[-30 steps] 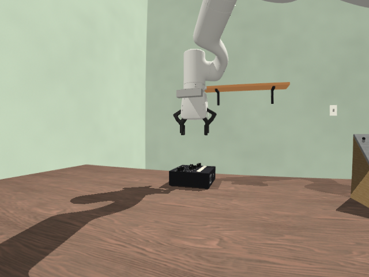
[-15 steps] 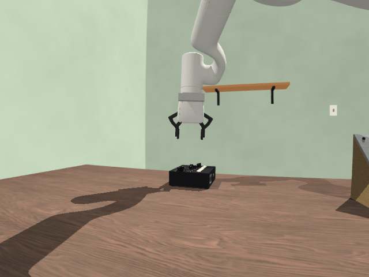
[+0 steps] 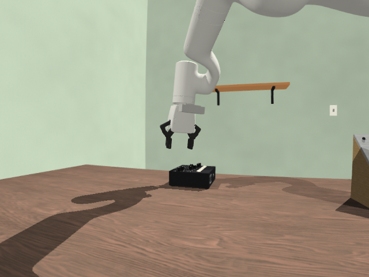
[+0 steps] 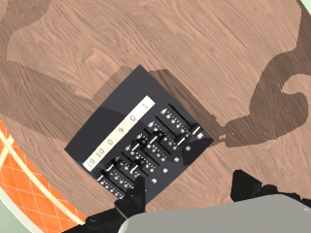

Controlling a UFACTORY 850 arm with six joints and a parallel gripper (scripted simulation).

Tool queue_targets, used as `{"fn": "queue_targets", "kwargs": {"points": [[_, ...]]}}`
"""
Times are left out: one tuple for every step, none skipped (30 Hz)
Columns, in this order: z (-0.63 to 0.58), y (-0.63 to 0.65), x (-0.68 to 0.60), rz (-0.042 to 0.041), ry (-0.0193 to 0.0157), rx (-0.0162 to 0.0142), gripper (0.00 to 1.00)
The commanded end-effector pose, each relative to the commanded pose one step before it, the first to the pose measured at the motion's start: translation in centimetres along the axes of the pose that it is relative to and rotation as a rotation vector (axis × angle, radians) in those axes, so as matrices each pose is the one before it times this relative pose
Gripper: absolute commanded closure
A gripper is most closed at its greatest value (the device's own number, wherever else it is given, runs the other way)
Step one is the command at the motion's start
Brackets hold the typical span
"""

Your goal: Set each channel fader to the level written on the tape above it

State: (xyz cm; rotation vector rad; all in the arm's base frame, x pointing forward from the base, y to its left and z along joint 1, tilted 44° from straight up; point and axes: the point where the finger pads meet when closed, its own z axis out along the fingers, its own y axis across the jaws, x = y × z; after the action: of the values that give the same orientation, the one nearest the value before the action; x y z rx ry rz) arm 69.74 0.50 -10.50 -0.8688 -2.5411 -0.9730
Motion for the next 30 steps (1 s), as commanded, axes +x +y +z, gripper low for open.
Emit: {"fn": "queue_targets", "kwargs": {"points": [[1.404,1.220,-0.760,-0.27198,-0.05577,-0.03892,0.00],[0.113,0.057,-0.055,-0.03529,-0.00516,-0.00123,0.00],[0.090,0.043,-0.045,-0.03515,-0.00518,-0.00141,0.00],[0.000,0.000,0.000,0.00000,0.00000,0.00000,0.00],[0.000,0.000,0.000,0.00000,0.00000,0.00000,0.00],[0.069,0.031,-0.035,-0.10291,-0.01585,-0.00723,0.00],[0.049,0.019,-0.026,-0.03082,-0.00483,-0.00171,0.00],[0.031,0.011,-0.017,-0.03007,-0.00492,-0.00211,0.00],[0.017,0.006,-0.009,-0.03110,-0.00538,-0.00273,0.00],[0.007,0.002,-0.004,-0.03196,-0.00582,-0.00329,0.00],[0.001,0.000,-0.001,-0.03240,-0.00629,-0.00375,0.00],[0.000,0.000,0.000,-0.03244,-0.00678,-0.00409,0.00],[0.000,0.000,0.000,-0.03218,-0.00735,-0.00442,0.00],[0.000,0.000,0.000,-0.03171,-0.00803,-0.00476,0.00],[0.000,0.000,0.000,-0.03108,-0.00884,-0.00511,0.00],[0.000,0.000,0.000,-0.03032,-0.00980,-0.00546,0.00],[0.000,0.000,0.000,-0.02944,-0.01097,-0.00581,0.00],[0.000,0.000,0.000,-0.00552,-0.00226,-0.00115,0.00],[0.000,0.000,0.000,0.00000,0.00000,0.00000,0.00],[0.000,0.000,0.000,0.00000,0.00000,0.00000,0.00],[0.000,0.000,0.000,0.00000,0.00000,0.00000,0.00],[0.000,0.000,0.000,0.00000,0.00000,0.00000,0.00],[0.000,0.000,0.000,0.00000,0.00000,0.00000,0.00],[0.000,0.000,0.000,0.00000,0.00000,0.00000,0.00],[0.000,0.000,0.000,0.00000,0.00000,0.00000,0.00],[0.000,0.000,0.000,0.00000,0.00000,0.00000,0.00],[0.000,0.000,0.000,0.00000,0.00000,0.00000,0.00],[0.000,0.000,0.000,0.00000,0.00000,0.00000,0.00],[0.000,0.000,0.000,0.00000,0.00000,0.00000,0.00],[0.000,0.000,0.000,0.00000,0.00000,0.00000,0.00]]}}
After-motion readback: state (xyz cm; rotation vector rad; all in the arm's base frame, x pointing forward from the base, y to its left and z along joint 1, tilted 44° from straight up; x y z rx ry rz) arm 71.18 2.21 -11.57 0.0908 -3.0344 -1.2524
